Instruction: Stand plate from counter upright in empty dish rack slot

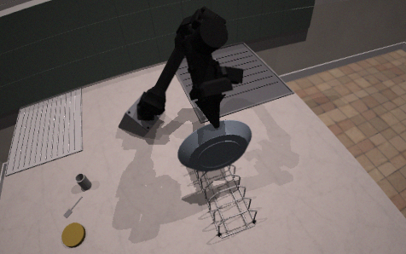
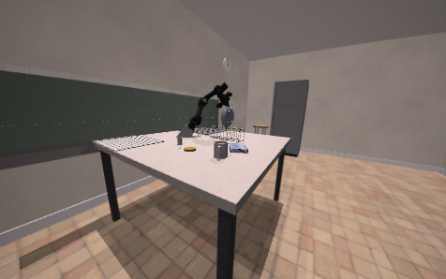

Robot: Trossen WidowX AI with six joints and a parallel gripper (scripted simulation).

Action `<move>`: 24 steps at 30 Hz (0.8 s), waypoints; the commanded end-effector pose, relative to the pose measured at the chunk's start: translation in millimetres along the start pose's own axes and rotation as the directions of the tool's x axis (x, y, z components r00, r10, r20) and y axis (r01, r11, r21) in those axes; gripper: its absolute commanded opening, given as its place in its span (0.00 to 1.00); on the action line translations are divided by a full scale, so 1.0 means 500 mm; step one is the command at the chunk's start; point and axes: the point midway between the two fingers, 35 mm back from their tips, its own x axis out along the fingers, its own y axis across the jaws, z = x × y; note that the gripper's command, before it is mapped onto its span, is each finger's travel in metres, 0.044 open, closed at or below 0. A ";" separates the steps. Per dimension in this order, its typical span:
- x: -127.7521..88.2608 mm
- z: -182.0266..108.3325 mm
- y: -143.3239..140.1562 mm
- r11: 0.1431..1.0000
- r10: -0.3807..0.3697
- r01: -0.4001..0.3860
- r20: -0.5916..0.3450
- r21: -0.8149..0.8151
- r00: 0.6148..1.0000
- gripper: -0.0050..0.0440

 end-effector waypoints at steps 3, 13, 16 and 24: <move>-0.006 0.006 -0.009 1.000 -0.021 0.021 0.002 -0.012 1.000 0.10; -0.006 0.006 -0.009 1.000 -0.021 0.021 0.002 -0.012 1.000 0.10; -0.006 0.006 -0.009 1.000 -0.021 0.021 0.002 -0.012 1.000 0.10; 0.000 0.000 0.000 1.000 0.000 0.000 0.000 0.000 1.000 0.10</move>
